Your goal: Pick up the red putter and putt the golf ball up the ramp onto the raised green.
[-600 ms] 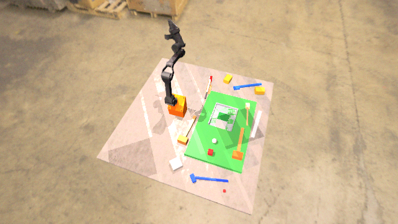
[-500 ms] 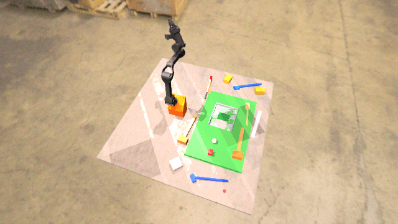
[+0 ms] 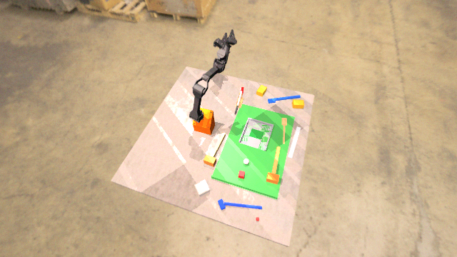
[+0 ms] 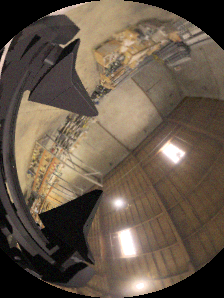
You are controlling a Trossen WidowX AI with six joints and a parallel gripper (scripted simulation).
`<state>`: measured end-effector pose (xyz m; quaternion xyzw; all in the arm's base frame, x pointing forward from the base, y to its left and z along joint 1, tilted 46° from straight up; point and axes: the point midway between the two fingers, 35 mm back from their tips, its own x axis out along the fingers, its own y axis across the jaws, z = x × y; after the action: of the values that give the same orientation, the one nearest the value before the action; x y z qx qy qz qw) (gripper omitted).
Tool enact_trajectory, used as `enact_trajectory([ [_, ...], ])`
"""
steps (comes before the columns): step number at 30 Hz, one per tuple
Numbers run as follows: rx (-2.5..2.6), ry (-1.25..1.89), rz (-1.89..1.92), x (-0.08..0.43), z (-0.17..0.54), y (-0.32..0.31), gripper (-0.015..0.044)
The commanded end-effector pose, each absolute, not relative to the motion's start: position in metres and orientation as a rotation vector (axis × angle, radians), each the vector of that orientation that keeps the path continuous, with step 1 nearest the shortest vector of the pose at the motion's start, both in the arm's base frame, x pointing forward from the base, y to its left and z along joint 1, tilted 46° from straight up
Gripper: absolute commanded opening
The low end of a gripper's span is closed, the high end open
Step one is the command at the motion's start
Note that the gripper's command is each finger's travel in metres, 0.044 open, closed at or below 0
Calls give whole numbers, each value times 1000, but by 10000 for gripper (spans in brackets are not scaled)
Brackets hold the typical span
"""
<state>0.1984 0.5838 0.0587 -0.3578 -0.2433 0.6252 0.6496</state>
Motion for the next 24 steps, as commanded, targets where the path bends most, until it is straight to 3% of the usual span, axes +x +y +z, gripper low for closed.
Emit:
enact_trajectory([
  [1,-928,-287,1380,240,7,552,440],
  [13,-1212,445,1185,319,-110,398,440],
  [24,-1409,1148,994,310,-163,215,440],
])
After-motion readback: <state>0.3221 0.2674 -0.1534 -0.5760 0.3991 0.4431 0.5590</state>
